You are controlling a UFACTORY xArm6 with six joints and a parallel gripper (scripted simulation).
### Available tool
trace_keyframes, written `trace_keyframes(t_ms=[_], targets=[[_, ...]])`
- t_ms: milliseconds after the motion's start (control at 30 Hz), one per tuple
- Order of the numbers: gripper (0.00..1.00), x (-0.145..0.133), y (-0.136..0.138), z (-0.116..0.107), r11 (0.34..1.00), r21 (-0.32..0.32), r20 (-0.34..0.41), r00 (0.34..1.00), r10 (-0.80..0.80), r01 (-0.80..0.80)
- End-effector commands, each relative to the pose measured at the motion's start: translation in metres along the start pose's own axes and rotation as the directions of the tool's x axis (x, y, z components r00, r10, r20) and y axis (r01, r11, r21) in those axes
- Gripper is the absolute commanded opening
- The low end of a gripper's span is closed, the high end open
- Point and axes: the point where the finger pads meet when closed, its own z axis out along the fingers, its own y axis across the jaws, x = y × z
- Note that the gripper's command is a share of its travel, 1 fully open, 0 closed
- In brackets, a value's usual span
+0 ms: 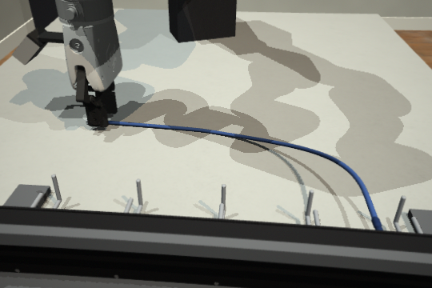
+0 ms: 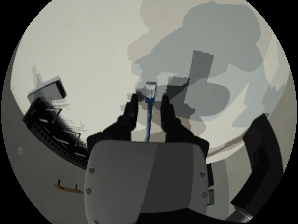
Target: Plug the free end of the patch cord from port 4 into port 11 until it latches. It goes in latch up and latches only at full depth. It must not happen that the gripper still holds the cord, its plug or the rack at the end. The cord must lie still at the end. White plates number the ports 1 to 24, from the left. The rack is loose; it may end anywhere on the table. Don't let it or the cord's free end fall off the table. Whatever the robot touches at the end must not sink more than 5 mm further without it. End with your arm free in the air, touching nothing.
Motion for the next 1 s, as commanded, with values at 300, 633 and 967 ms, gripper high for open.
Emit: trace_keyframes(t_ms=[300,633,967], targets=[[0.38,0.0005,-0.0003,0.0029,1.000,0.001,-0.001,1.000,0.000,0.000],[0.38,0.0005,-0.0003,0.0055,1.000,0.001,-0.001,1.000,0.000,0.000],[0.38,0.0005,-0.0003,0.0077,1.000,0.001,-0.001,1.000,0.000,0.000]])
